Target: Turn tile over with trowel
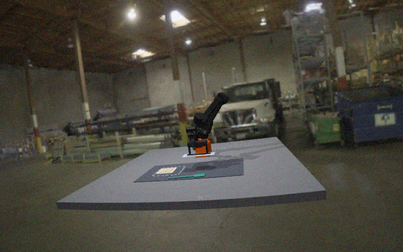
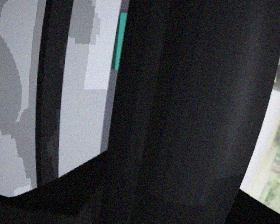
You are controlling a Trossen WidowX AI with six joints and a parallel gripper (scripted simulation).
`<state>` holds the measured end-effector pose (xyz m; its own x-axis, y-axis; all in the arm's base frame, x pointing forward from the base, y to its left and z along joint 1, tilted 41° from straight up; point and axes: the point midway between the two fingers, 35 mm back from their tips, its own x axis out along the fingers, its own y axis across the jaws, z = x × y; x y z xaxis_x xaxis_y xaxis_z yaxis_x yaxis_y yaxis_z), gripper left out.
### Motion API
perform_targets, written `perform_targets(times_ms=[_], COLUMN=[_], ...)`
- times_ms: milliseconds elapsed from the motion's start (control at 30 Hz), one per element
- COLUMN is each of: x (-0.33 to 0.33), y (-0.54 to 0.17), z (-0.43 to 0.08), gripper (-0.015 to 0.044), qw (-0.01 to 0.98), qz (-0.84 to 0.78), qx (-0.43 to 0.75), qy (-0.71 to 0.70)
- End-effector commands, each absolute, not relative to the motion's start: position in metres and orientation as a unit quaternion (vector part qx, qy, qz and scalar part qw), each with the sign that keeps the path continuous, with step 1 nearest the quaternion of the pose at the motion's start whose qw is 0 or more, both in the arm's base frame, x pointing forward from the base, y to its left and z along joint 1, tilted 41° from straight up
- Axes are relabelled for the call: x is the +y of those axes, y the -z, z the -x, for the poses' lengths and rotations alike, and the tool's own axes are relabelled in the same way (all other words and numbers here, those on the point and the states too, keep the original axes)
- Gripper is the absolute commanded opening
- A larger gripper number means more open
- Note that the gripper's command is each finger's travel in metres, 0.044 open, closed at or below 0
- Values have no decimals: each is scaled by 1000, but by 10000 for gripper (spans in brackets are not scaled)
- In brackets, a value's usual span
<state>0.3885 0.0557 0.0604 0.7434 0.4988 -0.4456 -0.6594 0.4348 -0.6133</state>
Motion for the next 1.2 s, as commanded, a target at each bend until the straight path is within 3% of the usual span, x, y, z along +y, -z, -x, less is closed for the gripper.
perform_targets(times_ms=[0, 267, 1167], x=[55, 65, 154], y=[-61, -59, -64], z=[-389, -396, -411], gripper=[0, 0, 0], qw=[842, 847, 834], qz=[405, 378, 172], qx=[99, 130, 437], qy=[-343, -350, -290])
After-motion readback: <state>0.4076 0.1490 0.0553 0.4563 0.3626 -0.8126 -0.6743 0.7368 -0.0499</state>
